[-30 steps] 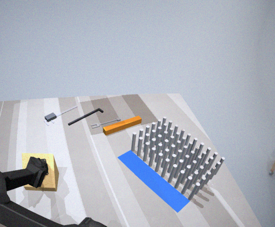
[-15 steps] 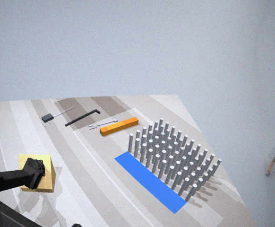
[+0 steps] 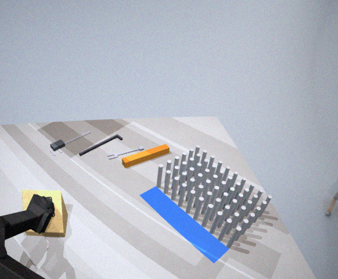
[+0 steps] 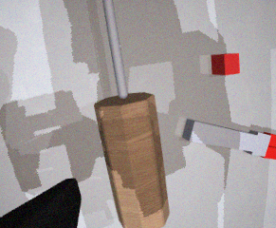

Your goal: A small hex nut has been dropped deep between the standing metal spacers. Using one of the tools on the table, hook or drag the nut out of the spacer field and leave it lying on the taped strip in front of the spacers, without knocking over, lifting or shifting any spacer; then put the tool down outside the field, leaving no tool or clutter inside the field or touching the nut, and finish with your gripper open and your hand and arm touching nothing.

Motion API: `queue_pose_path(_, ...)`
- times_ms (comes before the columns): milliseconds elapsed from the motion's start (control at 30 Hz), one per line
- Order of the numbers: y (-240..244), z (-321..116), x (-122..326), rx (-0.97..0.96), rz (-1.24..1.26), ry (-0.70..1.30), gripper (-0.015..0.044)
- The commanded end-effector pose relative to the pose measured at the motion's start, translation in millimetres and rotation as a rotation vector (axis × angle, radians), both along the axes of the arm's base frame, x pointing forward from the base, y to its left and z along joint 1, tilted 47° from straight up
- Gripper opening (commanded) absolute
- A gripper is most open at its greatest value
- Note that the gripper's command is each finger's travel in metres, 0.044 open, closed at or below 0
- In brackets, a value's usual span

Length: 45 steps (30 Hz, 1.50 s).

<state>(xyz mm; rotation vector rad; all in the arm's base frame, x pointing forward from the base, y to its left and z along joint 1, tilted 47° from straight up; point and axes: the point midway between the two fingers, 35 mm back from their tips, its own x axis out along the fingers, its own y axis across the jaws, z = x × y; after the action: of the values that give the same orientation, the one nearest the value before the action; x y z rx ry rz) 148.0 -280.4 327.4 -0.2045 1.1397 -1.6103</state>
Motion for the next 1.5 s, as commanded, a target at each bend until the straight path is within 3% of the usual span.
queue_pose_path(0, -3, 4, 4, -0.002, 0.001, 0.001, 0.0414)
queue_pose_path(167, -3, 4, 4, -0.002, 0.001, 0.001, 0.0282)
queue_pose_path(1467, -35, -24, 3, 0.000, -0.001, -0.001, 0.0280)
